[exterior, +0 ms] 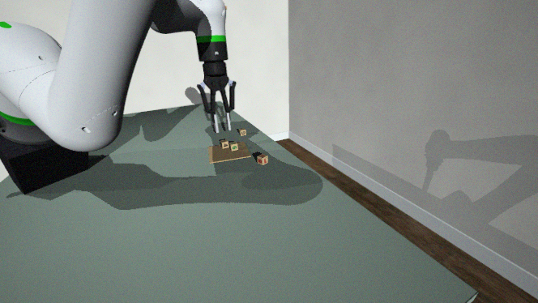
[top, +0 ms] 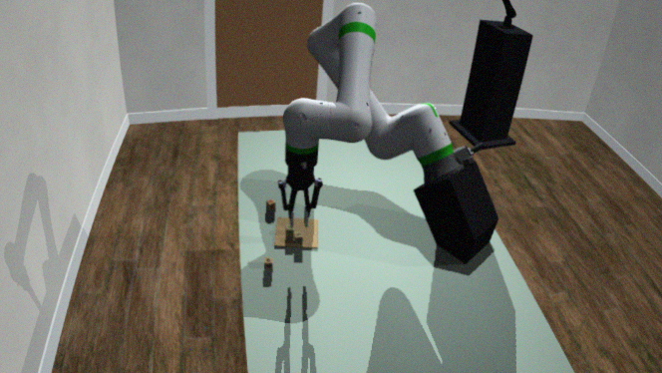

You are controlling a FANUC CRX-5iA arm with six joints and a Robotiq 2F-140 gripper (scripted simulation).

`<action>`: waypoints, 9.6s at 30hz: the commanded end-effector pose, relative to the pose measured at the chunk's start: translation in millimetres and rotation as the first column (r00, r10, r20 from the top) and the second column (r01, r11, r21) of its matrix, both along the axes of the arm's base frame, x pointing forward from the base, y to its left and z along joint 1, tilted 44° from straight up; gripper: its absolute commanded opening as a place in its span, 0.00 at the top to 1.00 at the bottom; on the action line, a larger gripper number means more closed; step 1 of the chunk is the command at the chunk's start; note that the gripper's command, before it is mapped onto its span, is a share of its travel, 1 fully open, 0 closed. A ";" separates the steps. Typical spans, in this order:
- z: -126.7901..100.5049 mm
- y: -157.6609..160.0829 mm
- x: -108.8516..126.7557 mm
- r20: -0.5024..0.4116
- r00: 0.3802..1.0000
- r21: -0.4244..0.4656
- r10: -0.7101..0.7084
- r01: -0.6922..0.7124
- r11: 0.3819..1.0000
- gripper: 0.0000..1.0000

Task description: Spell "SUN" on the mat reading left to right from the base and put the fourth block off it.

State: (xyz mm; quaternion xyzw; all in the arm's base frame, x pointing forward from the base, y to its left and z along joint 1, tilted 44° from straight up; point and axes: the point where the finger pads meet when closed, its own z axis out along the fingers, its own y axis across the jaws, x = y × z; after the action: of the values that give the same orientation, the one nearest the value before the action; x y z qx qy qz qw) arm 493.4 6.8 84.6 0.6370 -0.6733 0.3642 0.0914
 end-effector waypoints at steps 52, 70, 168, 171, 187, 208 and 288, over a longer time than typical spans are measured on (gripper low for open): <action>46.1 -18.6 5.7 0.042 0.998 0.020 -0.049 0.048 0.999 0.72; 46.1 -18.6 5.7 0.042 0.998 0.020 -0.049 0.048 0.999 0.72; -6.5 -61.4 32.6 0.040 0.998 0.023 -0.048 0.048 0.999 0.72; -10.4 -64.7 34.5 0.040 0.998 0.023 -0.048 0.048 0.999 0.72; -15.2 -68.8 36.7 0.040 0.998 0.023 -0.048 0.048 0.999 0.72; -15.2 -68.8 36.7 0.040 0.998 0.023 -0.048 0.048 0.999 0.87; 60.1 -14.7 -2.7 -0.156 0.973 -0.071 0.169 -0.182 0.981 0.87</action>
State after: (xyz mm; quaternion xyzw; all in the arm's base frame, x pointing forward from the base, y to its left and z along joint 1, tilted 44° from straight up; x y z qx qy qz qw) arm 492.4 -6.1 143.3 0.6816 -0.6259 0.3603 0.1174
